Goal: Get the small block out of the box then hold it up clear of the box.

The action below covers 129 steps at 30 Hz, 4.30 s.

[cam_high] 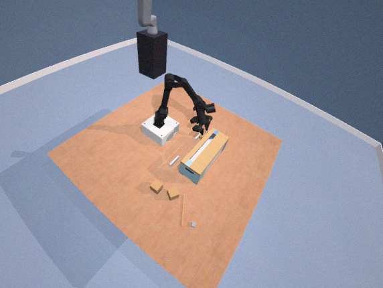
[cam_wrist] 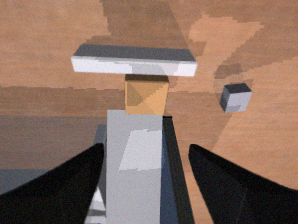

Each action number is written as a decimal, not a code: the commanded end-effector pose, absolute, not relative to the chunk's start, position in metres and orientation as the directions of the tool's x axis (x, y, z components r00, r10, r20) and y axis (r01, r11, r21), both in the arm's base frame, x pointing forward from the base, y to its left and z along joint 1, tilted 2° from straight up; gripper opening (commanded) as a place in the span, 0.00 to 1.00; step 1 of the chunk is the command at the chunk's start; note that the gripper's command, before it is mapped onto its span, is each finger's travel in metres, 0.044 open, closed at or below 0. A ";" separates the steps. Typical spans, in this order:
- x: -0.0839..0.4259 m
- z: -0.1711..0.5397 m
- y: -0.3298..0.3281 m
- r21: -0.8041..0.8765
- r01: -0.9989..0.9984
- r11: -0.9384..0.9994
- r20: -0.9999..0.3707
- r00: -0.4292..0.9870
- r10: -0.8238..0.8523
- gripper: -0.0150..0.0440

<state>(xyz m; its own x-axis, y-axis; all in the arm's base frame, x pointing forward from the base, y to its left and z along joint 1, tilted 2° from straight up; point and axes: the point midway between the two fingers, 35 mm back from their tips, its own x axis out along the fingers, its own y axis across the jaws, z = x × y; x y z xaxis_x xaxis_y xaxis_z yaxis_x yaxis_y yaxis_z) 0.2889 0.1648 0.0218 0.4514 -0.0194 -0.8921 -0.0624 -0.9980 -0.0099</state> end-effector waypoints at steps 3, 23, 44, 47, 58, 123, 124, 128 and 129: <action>0.290 0.014 0.165 -0.008 -0.060 -0.998 -0.891 0.453 -0.020 0.74; 0.292 -0.018 0.166 -0.007 -0.060 -0.998 -0.891 0.453 -0.020 0.74; 0.292 -0.039 0.165 -0.007 -0.060 -0.998 -0.892 0.452 -0.021 0.47; 0.292 -0.039 0.165 -0.007 -0.060 -0.998 -0.892 0.452 -0.021 0.37; 0.294 -0.002 0.165 -0.012 -0.072 -0.997 -0.885 0.465 -0.023 0.25; 0.226 0.121 0.121 0.023 0.462 -0.886 -0.853 0.471 0.223 0.25; 0.226 0.121 0.121 0.023 0.462 -0.886 -0.853 0.471 0.223 0.25; 0.226 0.121 0.121 0.023 0.462 -0.886 -0.853 0.471 0.223 0.25; 0.226 0.121 0.121 0.023 0.462 -0.886 -0.853 0.471 0.223 0.25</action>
